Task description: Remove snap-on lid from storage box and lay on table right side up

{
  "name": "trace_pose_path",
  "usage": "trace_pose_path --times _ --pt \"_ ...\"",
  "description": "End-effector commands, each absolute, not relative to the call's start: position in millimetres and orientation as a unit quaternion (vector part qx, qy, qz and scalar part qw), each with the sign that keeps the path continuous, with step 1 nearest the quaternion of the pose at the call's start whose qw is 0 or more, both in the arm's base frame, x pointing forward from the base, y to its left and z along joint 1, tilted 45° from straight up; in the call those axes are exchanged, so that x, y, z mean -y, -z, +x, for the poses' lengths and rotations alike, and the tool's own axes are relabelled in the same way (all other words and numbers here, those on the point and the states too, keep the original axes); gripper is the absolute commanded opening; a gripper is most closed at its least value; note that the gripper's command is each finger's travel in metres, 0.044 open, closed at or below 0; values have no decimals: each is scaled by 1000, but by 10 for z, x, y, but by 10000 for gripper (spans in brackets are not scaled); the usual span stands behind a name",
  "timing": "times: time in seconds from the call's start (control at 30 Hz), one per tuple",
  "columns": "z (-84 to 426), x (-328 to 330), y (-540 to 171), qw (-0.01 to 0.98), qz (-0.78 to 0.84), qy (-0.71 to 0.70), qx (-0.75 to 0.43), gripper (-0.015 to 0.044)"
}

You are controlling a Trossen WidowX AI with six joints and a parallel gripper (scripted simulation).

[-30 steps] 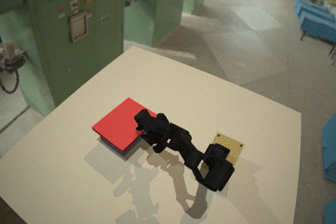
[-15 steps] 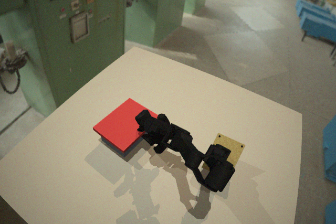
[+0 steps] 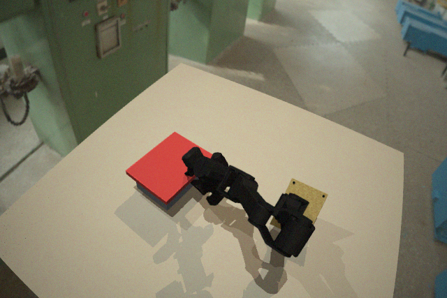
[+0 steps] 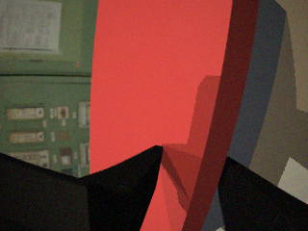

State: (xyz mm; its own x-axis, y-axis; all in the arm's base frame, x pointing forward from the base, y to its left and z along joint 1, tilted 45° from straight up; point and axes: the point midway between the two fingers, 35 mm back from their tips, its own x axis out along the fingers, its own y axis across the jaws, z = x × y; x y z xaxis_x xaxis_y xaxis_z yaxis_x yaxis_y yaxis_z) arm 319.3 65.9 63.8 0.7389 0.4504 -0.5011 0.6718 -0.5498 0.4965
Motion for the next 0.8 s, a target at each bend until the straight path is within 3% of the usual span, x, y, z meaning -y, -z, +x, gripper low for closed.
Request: trace_pose_path --times 0.0,0.77 --pt "3193 -642 -650 347 866 159 -323 0" --pt "3186 -609 -684 347 866 159 -323 0"
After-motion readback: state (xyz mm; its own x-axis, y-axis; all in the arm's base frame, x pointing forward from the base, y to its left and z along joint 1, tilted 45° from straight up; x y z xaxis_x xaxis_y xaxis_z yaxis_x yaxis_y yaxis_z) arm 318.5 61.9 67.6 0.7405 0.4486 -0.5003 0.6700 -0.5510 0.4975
